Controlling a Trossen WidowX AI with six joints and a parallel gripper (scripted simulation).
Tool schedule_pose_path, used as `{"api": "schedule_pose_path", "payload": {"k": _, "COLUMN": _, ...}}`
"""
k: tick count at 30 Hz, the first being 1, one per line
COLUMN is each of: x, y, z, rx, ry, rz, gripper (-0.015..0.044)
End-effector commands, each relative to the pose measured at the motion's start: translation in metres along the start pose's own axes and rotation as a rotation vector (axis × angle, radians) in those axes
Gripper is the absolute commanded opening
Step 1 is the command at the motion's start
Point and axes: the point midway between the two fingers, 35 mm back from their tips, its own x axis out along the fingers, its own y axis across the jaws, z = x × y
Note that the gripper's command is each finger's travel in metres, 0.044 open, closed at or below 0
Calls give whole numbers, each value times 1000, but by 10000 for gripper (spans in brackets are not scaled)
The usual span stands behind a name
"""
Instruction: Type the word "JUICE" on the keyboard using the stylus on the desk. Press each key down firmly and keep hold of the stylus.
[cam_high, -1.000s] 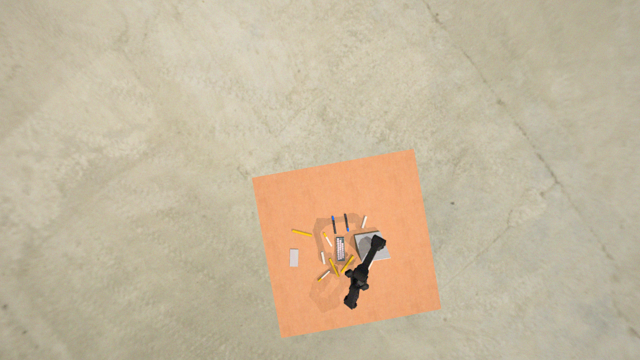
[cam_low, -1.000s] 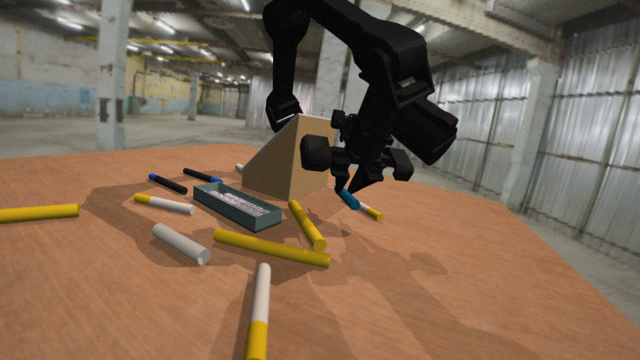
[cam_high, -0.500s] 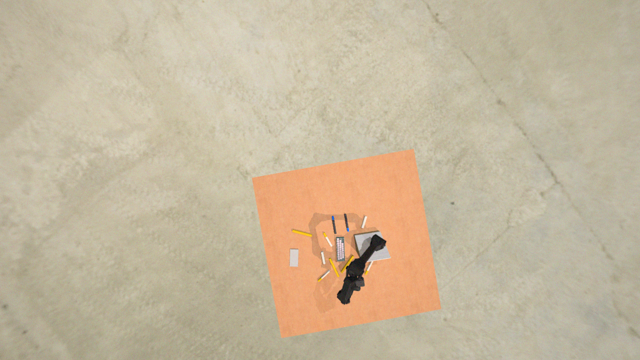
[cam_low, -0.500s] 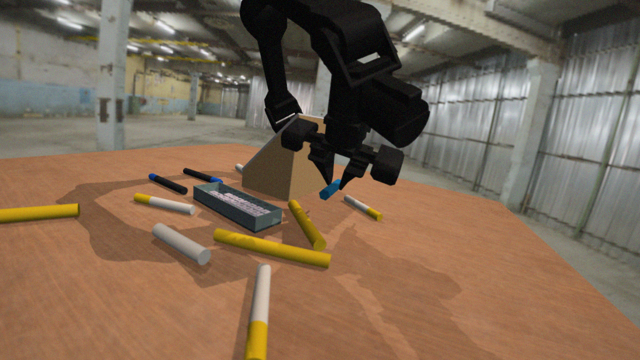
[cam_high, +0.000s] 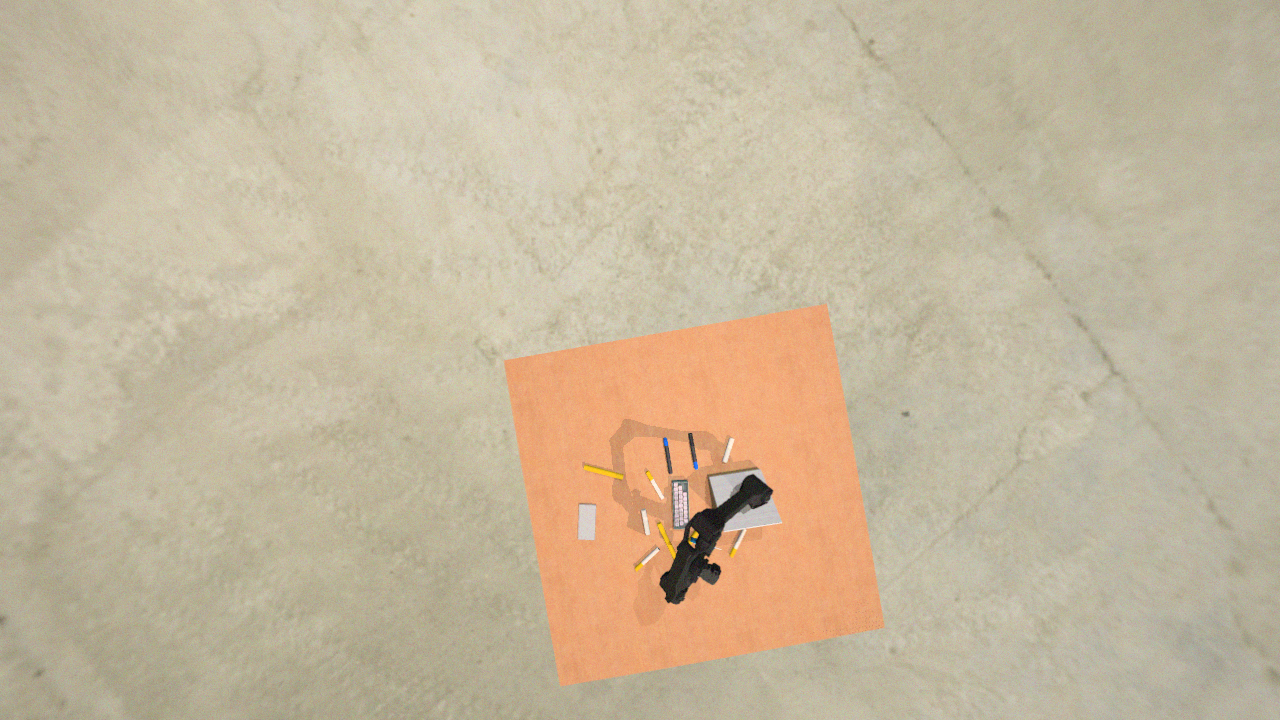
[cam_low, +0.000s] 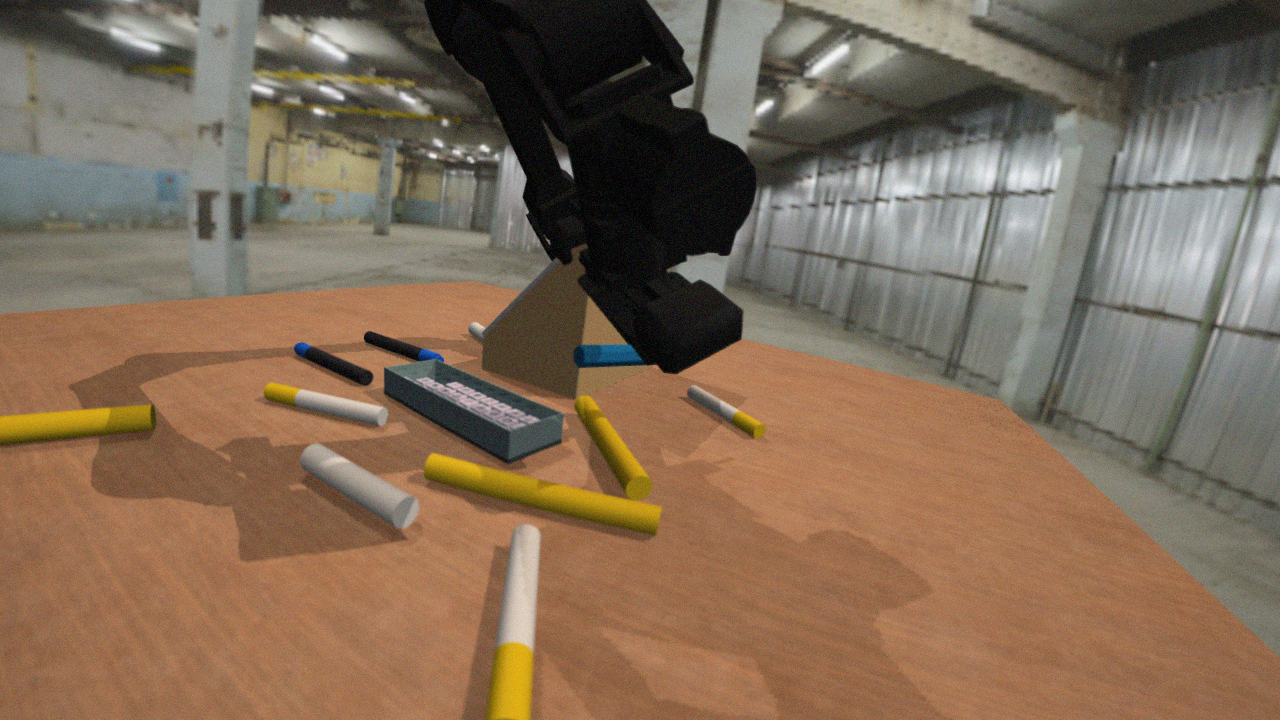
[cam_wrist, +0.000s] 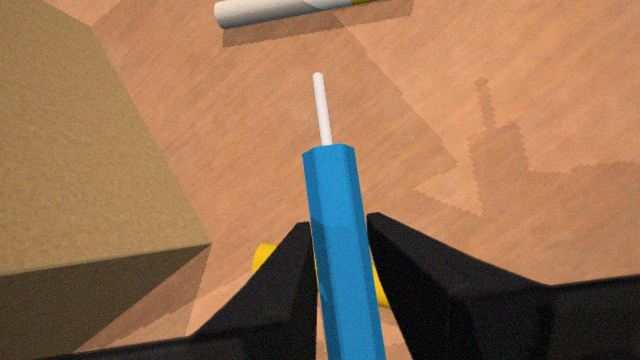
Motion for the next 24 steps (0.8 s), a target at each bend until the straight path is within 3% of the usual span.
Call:
{"api": "schedule_pose_path", "payload": {"k": 1, "x": -6, "y": 5, "z": -6, "rx": 188, "ry": -54, "rz": -28, "gripper": 0}}
{"api": "schedule_pose_path", "payload": {"k": 24, "x": -29, "y": 33, "z": -40, "rx": 1101, "ry": -378, "rz": -52, "gripper": 0}}
